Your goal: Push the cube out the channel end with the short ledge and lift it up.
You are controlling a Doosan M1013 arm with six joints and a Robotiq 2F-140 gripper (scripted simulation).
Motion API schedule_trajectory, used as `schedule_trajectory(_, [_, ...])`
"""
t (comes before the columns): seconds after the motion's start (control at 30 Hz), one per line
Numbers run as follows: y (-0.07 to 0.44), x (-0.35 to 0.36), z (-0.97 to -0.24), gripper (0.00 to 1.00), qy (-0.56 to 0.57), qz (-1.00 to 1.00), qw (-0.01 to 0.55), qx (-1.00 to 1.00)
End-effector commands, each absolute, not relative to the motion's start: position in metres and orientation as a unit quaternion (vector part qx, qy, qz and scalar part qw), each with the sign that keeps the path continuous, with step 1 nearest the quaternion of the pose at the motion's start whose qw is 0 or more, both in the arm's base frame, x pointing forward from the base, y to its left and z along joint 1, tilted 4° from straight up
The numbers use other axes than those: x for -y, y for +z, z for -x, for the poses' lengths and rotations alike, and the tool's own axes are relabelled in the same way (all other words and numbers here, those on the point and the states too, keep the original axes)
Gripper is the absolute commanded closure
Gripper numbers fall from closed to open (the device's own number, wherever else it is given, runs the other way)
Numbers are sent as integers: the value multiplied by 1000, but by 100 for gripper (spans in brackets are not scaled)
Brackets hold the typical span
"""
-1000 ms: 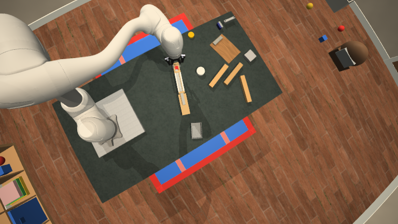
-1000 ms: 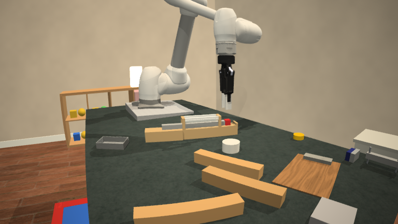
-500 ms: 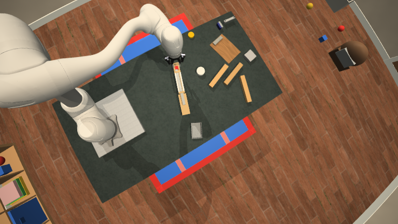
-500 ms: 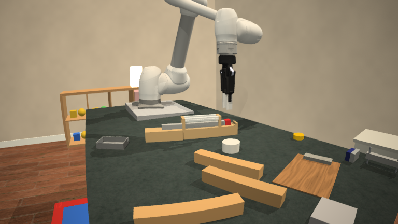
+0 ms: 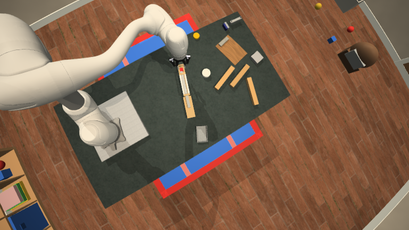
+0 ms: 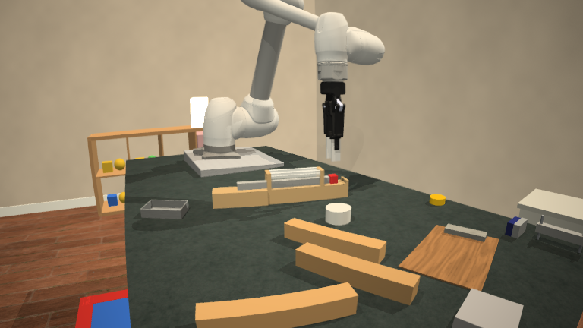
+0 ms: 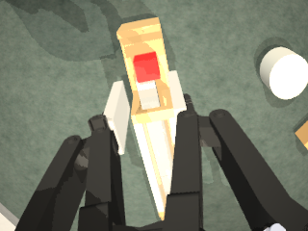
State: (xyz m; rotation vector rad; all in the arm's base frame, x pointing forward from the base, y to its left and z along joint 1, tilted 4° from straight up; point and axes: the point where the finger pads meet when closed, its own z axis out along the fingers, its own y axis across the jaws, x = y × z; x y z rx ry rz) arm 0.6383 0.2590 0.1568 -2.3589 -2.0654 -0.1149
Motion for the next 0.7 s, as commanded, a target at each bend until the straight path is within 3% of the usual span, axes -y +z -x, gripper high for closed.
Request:
schedule_trajectory(0.0, [139, -260, -639, 75, -35, 754, 2, 656])
schedule_trajectory(0.67, [100, -262, -641, 75, -35, 754, 2, 656])
